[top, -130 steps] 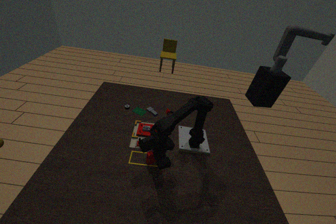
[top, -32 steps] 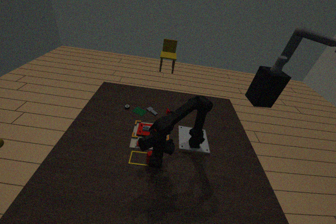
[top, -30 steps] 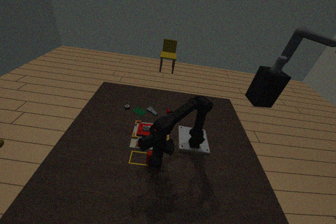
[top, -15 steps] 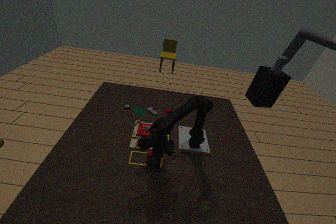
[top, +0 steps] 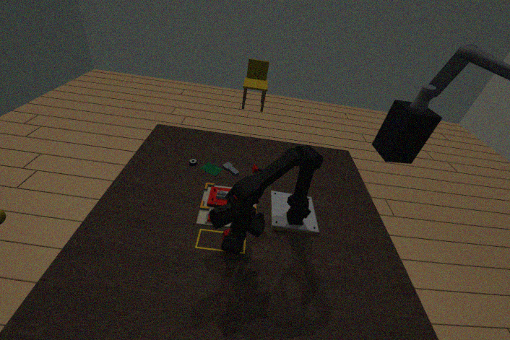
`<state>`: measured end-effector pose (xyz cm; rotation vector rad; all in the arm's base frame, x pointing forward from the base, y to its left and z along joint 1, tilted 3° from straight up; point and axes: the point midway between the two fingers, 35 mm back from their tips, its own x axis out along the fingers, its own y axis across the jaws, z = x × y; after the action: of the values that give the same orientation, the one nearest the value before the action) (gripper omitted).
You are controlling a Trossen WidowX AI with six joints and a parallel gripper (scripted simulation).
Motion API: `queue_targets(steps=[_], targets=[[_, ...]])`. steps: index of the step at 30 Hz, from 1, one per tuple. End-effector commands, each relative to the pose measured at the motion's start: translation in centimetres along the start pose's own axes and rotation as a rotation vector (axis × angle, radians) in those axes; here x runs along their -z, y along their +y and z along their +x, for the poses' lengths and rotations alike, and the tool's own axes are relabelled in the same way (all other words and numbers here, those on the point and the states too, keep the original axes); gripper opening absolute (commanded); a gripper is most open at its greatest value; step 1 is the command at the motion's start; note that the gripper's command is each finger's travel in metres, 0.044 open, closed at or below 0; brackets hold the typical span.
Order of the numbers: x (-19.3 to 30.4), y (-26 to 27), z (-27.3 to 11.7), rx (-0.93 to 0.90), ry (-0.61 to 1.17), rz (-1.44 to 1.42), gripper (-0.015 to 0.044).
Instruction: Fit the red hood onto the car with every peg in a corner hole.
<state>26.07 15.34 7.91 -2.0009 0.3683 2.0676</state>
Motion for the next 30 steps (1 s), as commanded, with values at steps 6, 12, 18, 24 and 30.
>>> queue_targets(steps=[6, 12, 18, 24, 30], targets=[[0.17, 0.04, -0.02, -0.002, 0.006, 0.047, 0.0], [0.2, 0.06, -0.02, -0.001, 0.006, 0.079, 0.0], [0.23, 0.08, -0.03, -0.001, 0.007, 0.11, 0.0], [0.27, 0.11, -0.03, -0.001, 0.007, 0.141, 0.0], [0.3, 0.13, -0.03, -0.001, 0.007, 0.173, 0.0]])
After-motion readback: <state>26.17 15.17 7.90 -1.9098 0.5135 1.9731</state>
